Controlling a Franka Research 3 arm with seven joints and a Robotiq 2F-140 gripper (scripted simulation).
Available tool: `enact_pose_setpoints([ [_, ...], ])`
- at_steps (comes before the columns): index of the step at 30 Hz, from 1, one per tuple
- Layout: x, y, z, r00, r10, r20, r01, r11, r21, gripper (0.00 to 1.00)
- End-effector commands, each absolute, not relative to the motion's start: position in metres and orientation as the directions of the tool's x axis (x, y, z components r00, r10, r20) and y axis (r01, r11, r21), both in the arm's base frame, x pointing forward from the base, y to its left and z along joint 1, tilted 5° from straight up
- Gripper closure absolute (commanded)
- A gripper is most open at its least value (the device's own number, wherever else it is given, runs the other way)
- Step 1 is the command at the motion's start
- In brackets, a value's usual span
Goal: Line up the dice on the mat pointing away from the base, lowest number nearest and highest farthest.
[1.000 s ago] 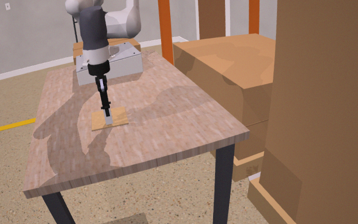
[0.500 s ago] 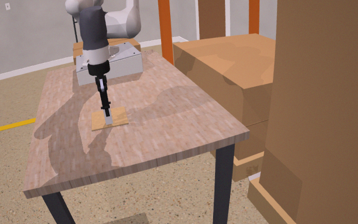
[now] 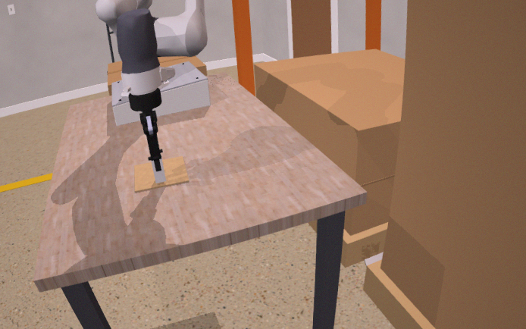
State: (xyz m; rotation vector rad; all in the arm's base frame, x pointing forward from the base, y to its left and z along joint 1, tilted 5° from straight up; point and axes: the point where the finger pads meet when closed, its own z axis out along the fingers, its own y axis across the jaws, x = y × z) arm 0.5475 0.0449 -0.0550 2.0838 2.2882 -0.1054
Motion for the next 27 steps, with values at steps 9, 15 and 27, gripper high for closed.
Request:
enact_pose_setpoints([
  [9,0.5475,0.0453,-0.0569,-0.098,0.992,-0.077,0.995,0.097,-0.019,0.93],
  [15,0.5475,0.0452,-0.0582,-0.098,0.992,-0.077,0.995,0.097,-0.019,0.93],
  [27,0.5475,0.0452,-0.0585,-0.098,0.992,-0.077,0.995,0.097,-0.019,0.93],
])
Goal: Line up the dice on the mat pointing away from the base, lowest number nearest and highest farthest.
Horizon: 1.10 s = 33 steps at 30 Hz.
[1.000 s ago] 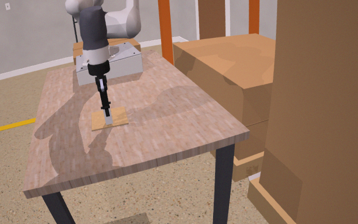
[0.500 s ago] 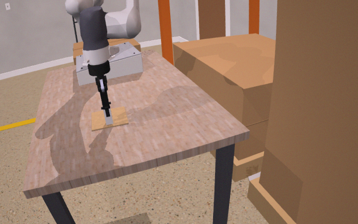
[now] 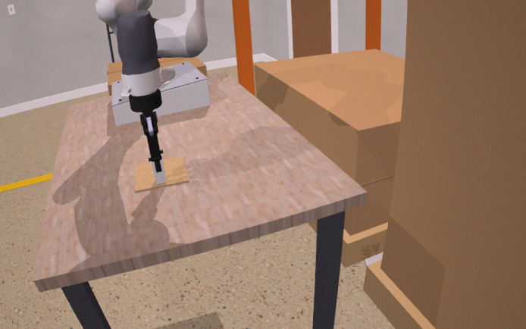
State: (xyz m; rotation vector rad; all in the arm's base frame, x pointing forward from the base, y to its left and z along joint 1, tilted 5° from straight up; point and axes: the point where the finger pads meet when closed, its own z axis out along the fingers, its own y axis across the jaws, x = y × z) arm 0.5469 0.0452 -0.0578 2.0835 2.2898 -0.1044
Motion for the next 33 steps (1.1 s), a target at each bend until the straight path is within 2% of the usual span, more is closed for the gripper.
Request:
enact_pose_setpoints([
  [1,0.5475,0.0452,-0.0585,-0.098,0.992,-0.077,0.995,0.097,-0.019,0.93],
  [27,0.5475,0.0452,-0.0585,-0.098,0.992,-0.077,0.995,0.097,-0.019,0.93],
  [33,0.5475,0.0452,-0.0585,-0.098,0.992,-0.077,0.995,0.097,-0.019,0.89],
])
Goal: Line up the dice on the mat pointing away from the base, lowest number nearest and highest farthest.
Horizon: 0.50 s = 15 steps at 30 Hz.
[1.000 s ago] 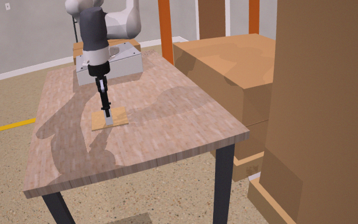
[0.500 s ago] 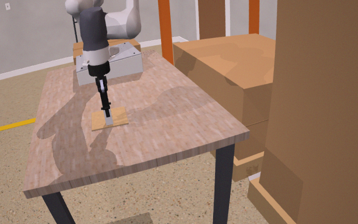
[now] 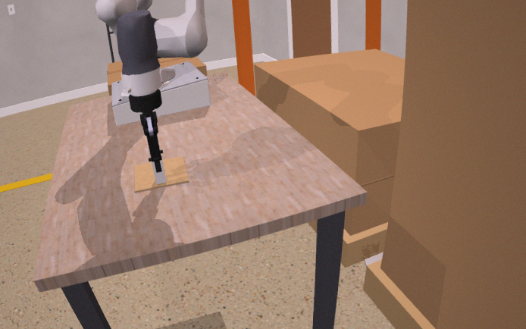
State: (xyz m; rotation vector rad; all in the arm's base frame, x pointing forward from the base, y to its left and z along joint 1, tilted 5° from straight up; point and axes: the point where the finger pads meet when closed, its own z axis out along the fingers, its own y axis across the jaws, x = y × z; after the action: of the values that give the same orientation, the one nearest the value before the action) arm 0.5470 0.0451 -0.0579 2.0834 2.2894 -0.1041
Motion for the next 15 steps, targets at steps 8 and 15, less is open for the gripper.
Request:
enact_pose_setpoints([
  [8,0.5475,0.0452,-0.0585,-0.098,0.992,-0.077,0.995,0.097,-0.019,0.84],
  [15,0.5475,0.0452,-0.0585,-0.098,0.992,-0.077,0.995,0.097,-0.019,0.81],
])
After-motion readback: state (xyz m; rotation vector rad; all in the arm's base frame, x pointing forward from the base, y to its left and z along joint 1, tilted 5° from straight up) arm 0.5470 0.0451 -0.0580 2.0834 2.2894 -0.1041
